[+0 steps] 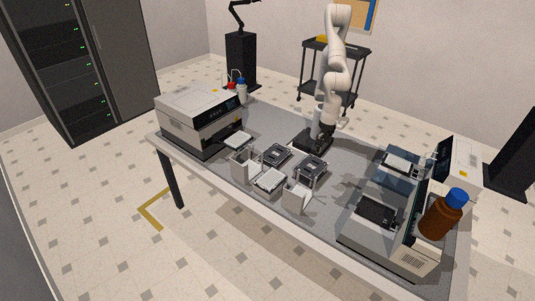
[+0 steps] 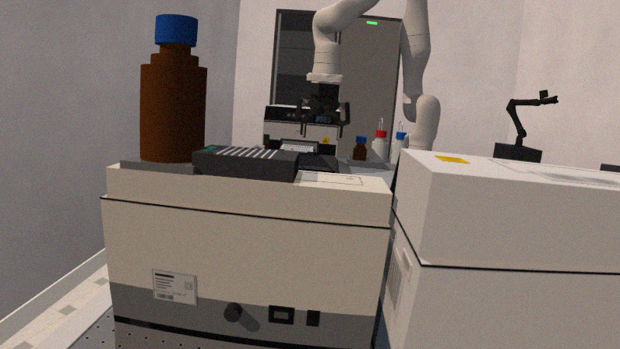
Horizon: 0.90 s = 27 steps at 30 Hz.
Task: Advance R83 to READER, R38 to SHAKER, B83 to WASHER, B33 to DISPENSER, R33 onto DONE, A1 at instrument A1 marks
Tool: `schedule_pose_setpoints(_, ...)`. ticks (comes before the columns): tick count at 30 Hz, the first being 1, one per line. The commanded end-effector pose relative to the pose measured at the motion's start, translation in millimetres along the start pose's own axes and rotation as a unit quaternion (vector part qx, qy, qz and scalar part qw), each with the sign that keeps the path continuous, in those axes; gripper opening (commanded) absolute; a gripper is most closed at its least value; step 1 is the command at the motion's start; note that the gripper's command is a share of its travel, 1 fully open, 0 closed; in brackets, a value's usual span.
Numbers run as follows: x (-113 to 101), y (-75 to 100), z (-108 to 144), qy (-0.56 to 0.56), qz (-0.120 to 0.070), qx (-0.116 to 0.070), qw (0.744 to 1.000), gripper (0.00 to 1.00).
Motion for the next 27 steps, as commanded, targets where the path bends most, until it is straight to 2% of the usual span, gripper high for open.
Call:
schedule_pose_setpoints(1, 6.0, 1.4, -9.1, 0.042, 0.004, -0.003, 0.999, 1.00)
schedule_pose_setpoints(5, 12.1, 1.4, -20.5, 0.035, 0.003, -0.004, 0.999, 1.00)
schedule_pose_setpoints(11, 22.5, 1.4, -38.1, 0.160, 0.004, -0.004, 0.987, 1.00)
schedule_pose_setpoints(18, 30.8, 1.5, -52.8, 0.152, 0.004, -0.003, 0.988, 1.00)
schedule_pose_setpoints(24, 40.8, 1.5, -70.1, 0.276, 0.003, -0.003, 0.961, 1.00)
schedule_pose_setpoints(27, 45.7, 1.5, -79.1, 0.270, 0.004, -0.003, 0.963, 1.00)
Point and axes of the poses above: the point where the finger pads meet when closed, its own y axis back along the fingers, its own z axis across the jaws, x = y × z, the point moved 9 cm from there along y, back along the fingers, and after that the axes turned 8 degrees about -y, right-handed, at the moved point
